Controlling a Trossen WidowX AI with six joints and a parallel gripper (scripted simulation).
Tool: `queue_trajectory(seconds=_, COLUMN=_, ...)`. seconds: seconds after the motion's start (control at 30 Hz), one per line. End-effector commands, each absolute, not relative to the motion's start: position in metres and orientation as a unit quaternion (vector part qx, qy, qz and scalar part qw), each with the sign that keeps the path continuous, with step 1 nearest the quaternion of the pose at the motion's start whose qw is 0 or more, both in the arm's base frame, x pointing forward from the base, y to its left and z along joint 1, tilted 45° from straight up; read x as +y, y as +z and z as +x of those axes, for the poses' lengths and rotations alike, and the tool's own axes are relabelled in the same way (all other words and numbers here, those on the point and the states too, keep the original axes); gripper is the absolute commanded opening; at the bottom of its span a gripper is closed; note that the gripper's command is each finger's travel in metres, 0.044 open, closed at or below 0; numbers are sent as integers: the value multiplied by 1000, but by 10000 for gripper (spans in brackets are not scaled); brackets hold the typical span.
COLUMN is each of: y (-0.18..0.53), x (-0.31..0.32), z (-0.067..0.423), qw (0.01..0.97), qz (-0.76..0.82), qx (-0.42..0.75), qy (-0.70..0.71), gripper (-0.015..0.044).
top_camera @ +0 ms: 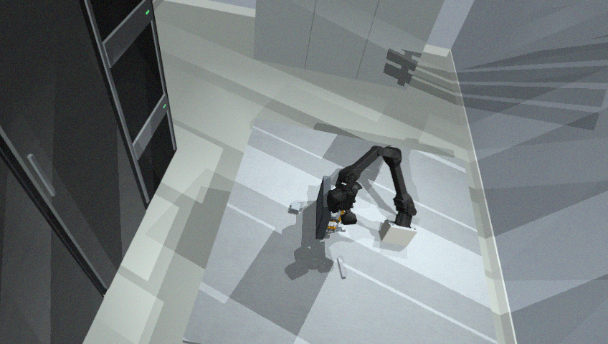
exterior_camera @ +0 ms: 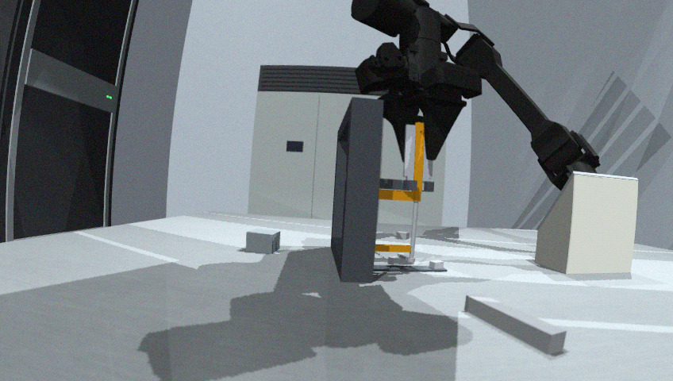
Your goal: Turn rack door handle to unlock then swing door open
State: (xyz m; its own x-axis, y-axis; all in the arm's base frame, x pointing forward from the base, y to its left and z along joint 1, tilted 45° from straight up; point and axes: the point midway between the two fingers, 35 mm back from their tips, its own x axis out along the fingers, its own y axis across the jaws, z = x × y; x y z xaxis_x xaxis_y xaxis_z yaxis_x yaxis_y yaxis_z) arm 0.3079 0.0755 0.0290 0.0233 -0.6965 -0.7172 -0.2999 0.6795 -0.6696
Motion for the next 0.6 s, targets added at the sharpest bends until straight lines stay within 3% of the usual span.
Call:
queue_trajectory(seconds=0.0, y=29, x=75, z=308, qw=649, qz=-301, qx=659, qy=-233, gripper=287)
queue_trajectory(seconds=0.57, y=29, x=75, z=307, qw=715, qz=-10, qx=506, qy=-482, gripper=287)
